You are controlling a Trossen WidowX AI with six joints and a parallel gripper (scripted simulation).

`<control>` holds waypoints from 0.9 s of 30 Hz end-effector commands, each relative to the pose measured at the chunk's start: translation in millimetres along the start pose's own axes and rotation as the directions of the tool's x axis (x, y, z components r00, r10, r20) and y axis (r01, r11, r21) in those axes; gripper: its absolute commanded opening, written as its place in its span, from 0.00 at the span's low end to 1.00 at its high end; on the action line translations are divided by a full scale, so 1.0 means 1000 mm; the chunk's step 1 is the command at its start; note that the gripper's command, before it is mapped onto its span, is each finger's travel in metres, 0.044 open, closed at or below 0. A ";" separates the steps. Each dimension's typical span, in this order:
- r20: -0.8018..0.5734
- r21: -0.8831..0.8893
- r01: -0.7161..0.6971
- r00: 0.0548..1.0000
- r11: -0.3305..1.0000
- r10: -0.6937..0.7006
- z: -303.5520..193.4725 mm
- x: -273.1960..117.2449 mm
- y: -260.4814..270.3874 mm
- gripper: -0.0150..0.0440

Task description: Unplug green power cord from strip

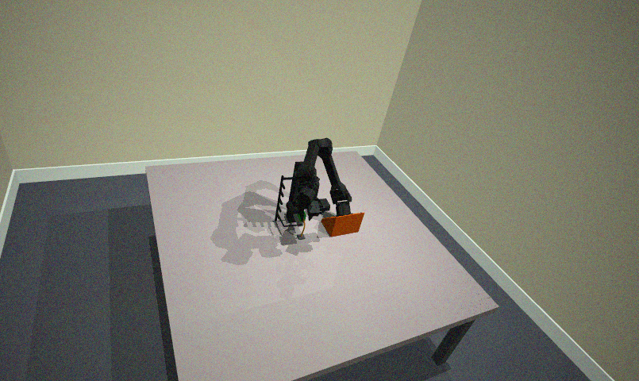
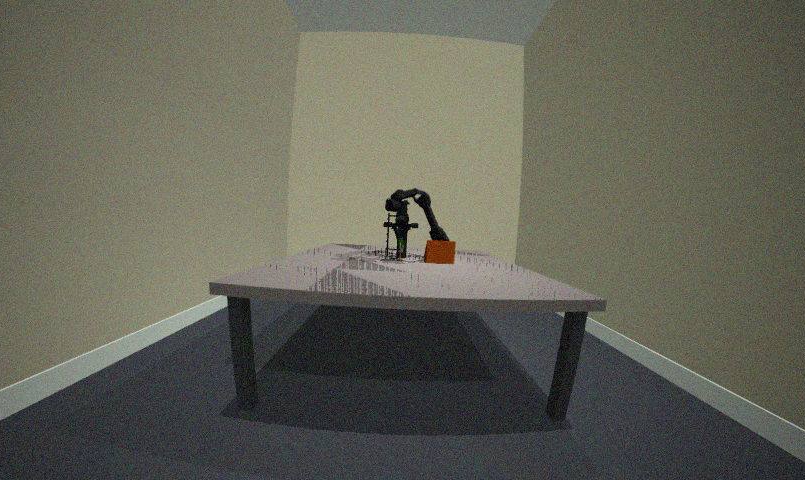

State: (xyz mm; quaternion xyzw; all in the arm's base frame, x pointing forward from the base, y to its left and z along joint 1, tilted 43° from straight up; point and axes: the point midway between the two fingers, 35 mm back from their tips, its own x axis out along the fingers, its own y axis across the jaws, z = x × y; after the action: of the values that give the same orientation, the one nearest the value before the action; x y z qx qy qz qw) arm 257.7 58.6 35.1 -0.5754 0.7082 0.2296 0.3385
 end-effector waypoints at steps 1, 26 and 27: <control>-0.003 -0.002 0.001 1.000 1.000 -0.001 -0.001 0.000 0.000 0.53; 0.000 -0.012 0.014 1.000 1.000 -0.014 -0.023 -0.008 0.000 0.53; 0.000 -0.012 0.014 1.000 1.000 -0.014 -0.025 -0.008 0.000 0.53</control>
State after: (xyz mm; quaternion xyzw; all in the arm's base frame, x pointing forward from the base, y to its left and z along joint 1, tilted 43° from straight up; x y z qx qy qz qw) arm 255.0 50.3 54.4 -0.5813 0.7026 0.2311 0.3392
